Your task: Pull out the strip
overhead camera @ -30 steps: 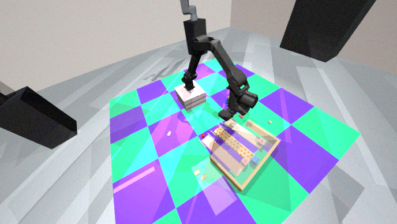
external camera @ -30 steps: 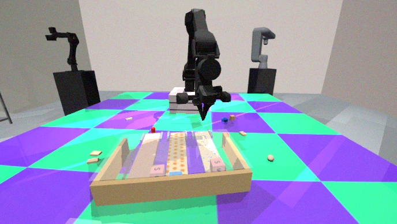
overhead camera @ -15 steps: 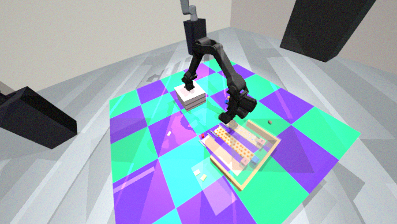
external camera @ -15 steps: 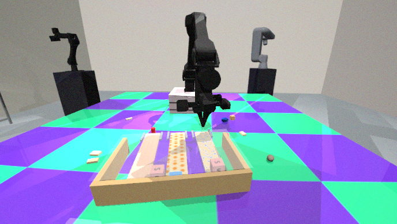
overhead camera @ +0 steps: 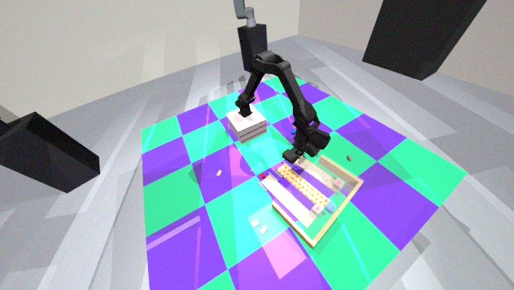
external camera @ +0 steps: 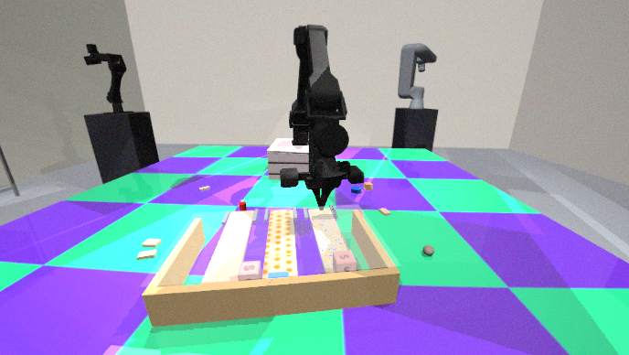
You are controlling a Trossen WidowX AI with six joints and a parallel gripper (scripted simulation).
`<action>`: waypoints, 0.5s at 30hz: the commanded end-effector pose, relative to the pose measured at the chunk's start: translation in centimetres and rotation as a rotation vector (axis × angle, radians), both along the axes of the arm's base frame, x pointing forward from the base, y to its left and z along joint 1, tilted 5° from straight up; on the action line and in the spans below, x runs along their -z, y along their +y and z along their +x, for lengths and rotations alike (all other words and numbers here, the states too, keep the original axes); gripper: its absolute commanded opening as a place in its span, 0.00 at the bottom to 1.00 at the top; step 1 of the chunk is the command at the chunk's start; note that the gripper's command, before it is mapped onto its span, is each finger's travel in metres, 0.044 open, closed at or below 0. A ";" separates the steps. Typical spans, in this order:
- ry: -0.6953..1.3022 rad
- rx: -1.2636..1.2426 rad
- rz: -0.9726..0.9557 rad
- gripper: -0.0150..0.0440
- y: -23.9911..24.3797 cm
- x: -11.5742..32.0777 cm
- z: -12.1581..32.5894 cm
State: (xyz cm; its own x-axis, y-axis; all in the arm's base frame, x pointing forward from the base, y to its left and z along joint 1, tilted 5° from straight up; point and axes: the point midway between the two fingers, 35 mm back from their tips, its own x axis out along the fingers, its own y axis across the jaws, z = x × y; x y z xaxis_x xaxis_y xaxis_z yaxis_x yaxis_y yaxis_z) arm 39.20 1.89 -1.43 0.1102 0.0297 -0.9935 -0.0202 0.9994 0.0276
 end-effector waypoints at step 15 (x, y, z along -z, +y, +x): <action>-0.002 -0.002 -0.003 0.25 0.0 1.2 -0.1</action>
State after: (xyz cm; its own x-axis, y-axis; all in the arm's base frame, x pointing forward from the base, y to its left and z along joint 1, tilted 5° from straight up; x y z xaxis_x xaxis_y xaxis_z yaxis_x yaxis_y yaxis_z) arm 39.11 1.89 -2.58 0.1099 0.0296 -0.9935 -0.0203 0.9994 0.0276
